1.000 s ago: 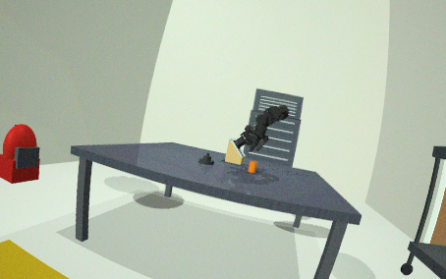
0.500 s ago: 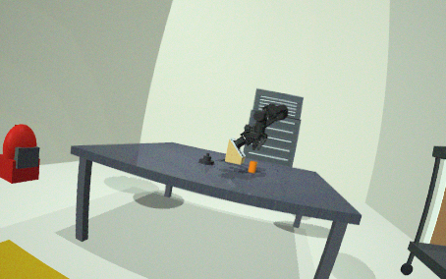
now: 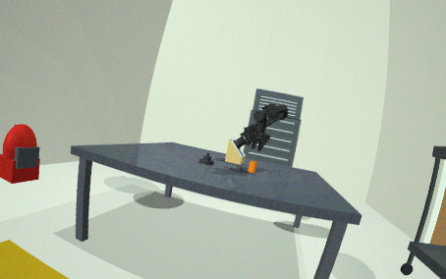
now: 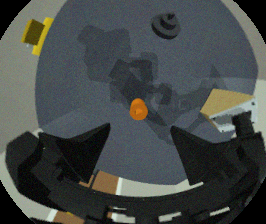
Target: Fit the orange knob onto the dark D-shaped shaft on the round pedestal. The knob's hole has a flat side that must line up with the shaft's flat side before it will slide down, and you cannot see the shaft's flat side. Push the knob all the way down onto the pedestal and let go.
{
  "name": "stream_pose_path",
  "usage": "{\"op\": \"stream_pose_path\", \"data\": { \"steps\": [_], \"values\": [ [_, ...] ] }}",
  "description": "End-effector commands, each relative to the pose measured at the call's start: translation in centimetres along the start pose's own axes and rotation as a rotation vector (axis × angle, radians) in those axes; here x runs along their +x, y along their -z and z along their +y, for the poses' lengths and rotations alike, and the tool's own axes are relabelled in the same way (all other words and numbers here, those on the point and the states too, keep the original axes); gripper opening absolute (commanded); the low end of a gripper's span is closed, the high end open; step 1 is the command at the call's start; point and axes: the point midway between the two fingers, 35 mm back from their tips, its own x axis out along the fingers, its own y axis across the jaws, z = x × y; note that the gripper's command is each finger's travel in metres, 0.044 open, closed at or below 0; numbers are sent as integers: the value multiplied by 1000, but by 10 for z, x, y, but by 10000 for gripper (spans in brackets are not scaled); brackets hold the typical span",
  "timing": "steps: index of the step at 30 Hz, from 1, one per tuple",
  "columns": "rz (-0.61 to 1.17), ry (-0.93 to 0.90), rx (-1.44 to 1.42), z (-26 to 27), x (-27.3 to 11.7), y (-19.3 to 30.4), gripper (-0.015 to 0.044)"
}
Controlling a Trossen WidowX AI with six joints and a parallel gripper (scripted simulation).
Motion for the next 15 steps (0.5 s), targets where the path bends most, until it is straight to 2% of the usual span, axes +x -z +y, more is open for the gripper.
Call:
{"op": "stream_pose_path", "data": {
  "steps": [1,8,15],
  "values": [
    [1,-9,-849,1,0,1,440],
    [0,-9,-1144,1,0,1,440],
    [0,-9,-1150,1,0,1,440]
  ]
}}
